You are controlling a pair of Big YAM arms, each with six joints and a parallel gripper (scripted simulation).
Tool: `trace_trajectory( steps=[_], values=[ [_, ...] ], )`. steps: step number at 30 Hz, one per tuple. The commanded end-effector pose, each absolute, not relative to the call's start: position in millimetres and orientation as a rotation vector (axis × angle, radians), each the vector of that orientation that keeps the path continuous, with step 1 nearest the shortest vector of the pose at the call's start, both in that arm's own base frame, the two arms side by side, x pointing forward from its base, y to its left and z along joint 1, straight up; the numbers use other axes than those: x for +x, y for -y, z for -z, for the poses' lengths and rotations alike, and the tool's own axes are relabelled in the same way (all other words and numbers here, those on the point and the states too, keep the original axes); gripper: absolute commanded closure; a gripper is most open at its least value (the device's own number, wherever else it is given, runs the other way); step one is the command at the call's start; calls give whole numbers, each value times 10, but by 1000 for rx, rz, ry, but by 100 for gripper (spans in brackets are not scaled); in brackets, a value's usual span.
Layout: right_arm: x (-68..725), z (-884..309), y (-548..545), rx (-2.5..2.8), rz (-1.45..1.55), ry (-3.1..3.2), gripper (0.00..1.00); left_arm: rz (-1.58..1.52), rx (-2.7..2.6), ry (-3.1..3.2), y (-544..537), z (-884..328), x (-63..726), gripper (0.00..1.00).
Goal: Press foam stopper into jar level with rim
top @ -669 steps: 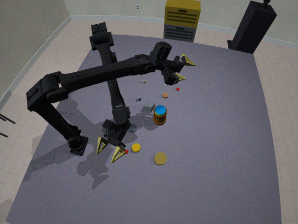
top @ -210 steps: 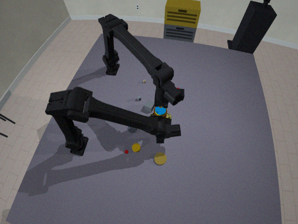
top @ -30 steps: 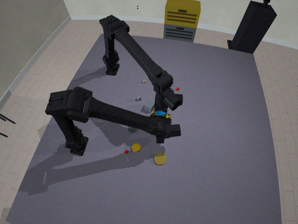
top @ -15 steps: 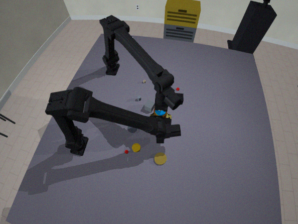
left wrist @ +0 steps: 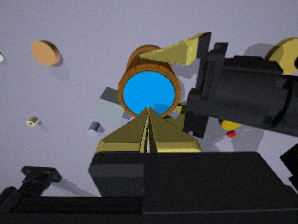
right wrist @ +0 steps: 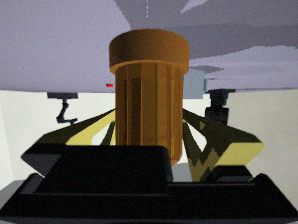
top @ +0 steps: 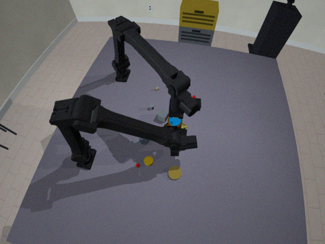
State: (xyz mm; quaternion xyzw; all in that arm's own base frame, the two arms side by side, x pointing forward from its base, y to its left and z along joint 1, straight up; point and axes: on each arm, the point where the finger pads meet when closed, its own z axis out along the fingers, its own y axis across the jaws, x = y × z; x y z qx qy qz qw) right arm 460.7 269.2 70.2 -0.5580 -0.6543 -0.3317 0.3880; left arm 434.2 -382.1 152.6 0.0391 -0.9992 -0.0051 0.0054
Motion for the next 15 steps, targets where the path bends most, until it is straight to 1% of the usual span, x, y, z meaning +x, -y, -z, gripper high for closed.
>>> trace_trajectory(
  steps=[1,5,12,13,15],
  values=[
    [4550,-730,-2683,-1418,837,1672,36,-66,149,3185,3933,-1900,4539,100],
    [4550,-730,-2683,-1418,837,1672,36,-95,150,3203,3919,-2056,4523,100],
    [4550,-730,-2683,-1418,837,1672,36,-40,137,3169,3885,-1823,4457,100],
    [4550,-730,-2683,-1418,837,1672,36,-85,150,3197,3908,-2021,4510,100],
    [4550,-730,-2683,-1418,837,1672,36,-82,149,3195,3909,-2003,4511,100]
  ],
)
